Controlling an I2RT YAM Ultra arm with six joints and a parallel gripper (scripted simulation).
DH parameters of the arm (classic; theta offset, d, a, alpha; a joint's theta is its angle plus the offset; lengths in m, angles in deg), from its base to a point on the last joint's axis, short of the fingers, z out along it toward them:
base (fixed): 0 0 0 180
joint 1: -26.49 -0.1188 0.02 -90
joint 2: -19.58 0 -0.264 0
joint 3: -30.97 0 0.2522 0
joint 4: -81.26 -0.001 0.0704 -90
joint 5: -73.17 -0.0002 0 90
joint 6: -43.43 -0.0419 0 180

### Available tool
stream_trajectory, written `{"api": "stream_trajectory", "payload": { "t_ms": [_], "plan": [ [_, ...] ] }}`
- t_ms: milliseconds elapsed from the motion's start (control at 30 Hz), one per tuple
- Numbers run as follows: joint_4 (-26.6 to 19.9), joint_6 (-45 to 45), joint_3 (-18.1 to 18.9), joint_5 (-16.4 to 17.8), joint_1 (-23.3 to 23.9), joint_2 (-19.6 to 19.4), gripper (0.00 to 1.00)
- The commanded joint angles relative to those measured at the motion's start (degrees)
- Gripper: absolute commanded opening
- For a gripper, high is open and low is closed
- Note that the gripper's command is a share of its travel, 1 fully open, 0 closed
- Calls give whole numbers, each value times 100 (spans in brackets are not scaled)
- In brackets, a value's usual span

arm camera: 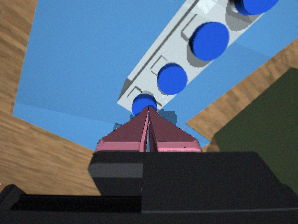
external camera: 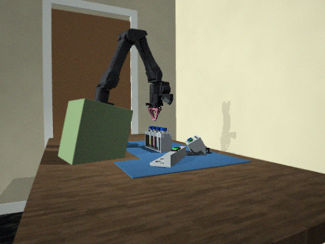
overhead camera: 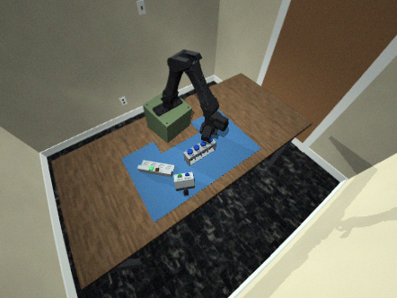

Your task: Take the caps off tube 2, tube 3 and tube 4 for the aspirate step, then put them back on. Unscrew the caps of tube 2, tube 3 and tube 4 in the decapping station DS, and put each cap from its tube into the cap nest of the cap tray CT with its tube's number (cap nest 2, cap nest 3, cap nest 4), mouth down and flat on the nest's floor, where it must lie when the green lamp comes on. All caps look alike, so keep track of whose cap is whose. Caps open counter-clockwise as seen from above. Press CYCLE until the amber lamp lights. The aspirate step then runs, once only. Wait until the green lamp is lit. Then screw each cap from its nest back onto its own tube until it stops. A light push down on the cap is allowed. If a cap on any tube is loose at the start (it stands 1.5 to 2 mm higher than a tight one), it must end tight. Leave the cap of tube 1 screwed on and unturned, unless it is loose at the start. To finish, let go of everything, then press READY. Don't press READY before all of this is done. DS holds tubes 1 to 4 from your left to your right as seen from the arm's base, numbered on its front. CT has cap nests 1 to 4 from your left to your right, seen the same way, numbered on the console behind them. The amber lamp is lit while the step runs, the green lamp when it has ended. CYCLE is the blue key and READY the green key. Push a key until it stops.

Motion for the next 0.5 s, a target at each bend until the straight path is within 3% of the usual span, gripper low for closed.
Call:
{"api": "stream_trajectory", "payload": {
  "t_ms": [0,33,67,100,167,467],
  "plan": [
    [-24,1694,22,12,347,89,0],
    [-24,1694,22,12,347,89,0],
    [-25,2421,31,40,500,84,0],
    [-24,2438,31,40,500,84,0],
    [-40,3457,72,106,811,56,0],
    [-216,4800,541,382,2145,-286,0]
  ]
}}
